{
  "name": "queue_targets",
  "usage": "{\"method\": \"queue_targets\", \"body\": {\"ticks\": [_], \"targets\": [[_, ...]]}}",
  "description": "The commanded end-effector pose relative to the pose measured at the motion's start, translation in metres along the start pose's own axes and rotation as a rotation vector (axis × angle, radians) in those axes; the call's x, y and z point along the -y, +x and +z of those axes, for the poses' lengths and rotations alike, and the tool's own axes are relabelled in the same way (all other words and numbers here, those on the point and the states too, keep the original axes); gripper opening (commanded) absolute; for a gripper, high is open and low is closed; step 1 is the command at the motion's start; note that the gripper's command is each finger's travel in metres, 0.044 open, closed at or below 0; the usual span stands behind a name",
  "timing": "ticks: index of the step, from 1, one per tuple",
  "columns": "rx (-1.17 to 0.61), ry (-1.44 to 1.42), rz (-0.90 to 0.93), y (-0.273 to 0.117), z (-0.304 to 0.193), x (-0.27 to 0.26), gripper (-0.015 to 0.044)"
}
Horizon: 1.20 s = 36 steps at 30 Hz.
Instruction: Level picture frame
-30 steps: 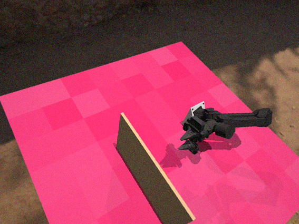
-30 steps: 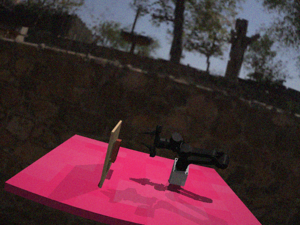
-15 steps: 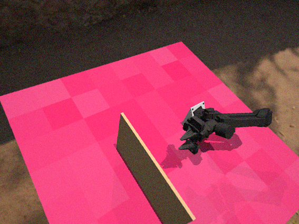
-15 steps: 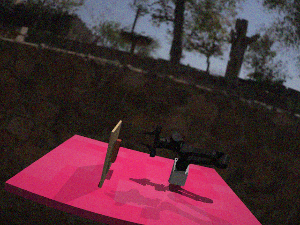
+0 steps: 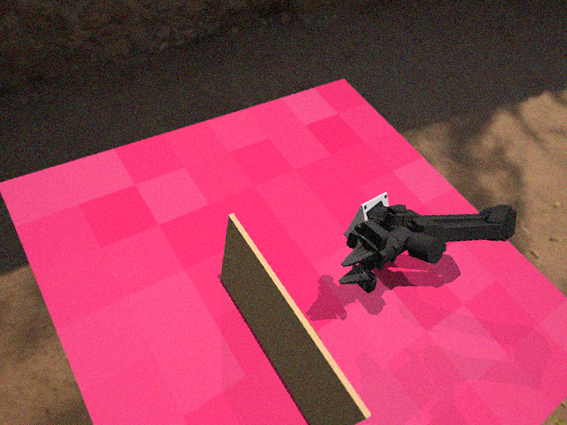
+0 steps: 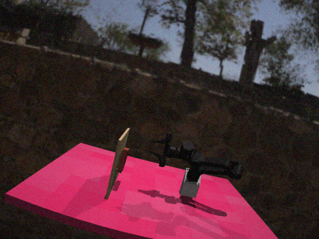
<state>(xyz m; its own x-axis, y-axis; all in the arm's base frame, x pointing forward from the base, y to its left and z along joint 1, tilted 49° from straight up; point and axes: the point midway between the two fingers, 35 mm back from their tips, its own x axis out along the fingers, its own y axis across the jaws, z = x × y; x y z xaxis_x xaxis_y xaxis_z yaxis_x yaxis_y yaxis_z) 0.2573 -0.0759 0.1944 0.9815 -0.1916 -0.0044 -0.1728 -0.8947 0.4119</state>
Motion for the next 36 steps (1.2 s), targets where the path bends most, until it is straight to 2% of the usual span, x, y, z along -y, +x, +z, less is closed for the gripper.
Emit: {"method": "queue_targets", "body": {"ticks": [1,12,21,36], "targets": [[-0.002,0.003,-0.002,0.0,0.0,0.0,0.026],[0.0,-0.003,0.0,0.0,0.0,0.001,0.026],[0.0,-0.135,-0.002,-0.001,0.012,0.055,0.026],[0.0,-0.137,-0.002,-0.002,0.013,0.056,0.026]]}}
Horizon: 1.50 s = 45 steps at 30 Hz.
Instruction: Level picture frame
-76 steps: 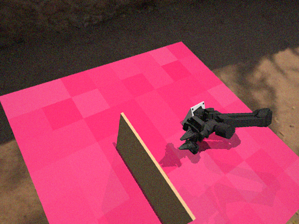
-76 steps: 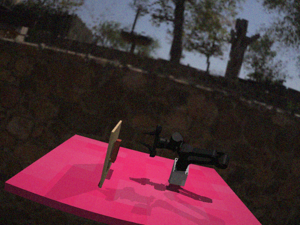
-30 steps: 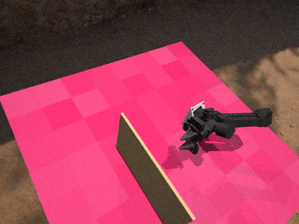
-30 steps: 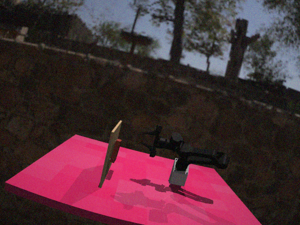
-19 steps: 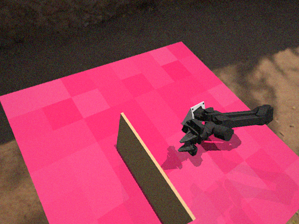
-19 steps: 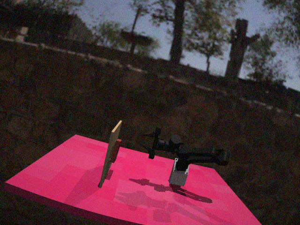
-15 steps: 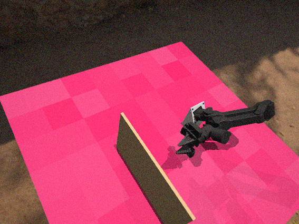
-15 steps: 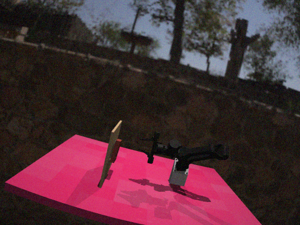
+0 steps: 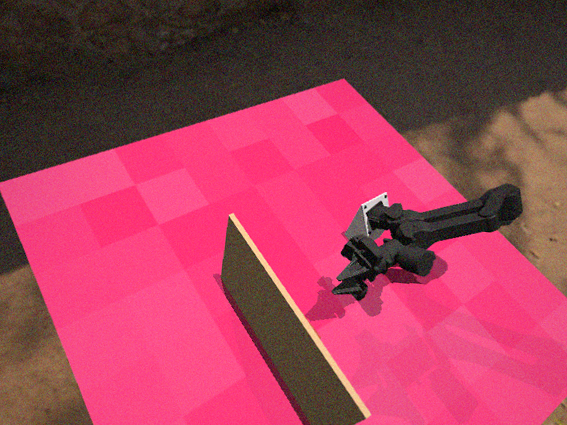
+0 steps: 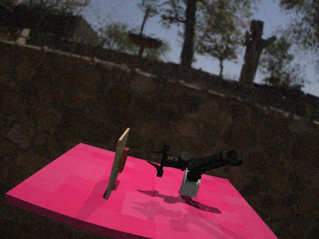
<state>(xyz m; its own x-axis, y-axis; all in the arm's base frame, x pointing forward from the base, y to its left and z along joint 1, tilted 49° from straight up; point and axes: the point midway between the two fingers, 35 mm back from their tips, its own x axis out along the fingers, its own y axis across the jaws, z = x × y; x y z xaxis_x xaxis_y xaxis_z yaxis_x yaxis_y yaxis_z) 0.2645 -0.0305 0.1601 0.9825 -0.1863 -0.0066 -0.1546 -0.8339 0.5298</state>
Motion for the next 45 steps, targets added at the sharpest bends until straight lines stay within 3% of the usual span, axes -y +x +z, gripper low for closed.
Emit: {"method": "queue_targets", "body": {"ticks": [1,9,22,45], "targets": [[0.001,-0.003,0.004,0.0,0.0,0.0,0.026],[0.0,-0.003,0.004,0.008,-0.003,-0.002,0.026],[-0.005,-0.004,0.007,0.079,0.0,-0.001,0.026],[-0.005,-0.004,0.007,0.088,0.0,-0.001,0.026]]}}
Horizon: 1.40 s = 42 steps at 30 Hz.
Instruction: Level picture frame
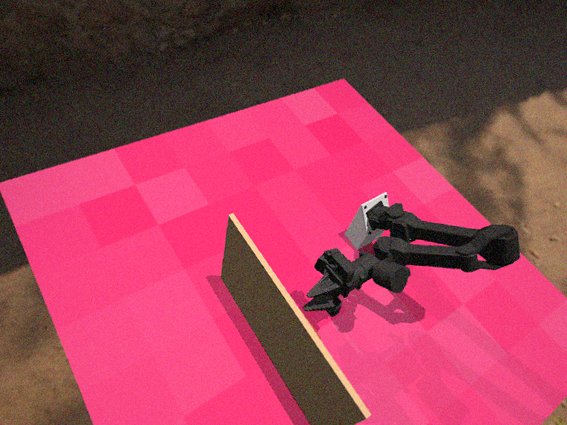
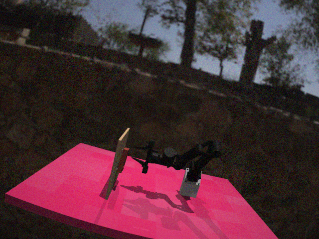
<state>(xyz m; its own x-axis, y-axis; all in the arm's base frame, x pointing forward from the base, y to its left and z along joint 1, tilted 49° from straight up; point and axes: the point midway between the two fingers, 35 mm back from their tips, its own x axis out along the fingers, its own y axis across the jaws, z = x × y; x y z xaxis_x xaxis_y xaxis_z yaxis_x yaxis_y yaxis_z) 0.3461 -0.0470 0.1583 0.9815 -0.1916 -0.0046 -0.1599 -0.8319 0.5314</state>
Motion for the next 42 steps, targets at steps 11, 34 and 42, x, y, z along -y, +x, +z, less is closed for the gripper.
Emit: {"method": "queue_targets", "body": {"ticks": [11,34,42], "targets": [[-0.007,-0.002,0.002,0.023,-0.003,-0.001,0.026],[-0.008,-0.003,0.002,0.036,-0.002,-0.001,0.026],[-0.008,-0.003,0.002,0.036,-0.002,-0.001,0.026]]}}
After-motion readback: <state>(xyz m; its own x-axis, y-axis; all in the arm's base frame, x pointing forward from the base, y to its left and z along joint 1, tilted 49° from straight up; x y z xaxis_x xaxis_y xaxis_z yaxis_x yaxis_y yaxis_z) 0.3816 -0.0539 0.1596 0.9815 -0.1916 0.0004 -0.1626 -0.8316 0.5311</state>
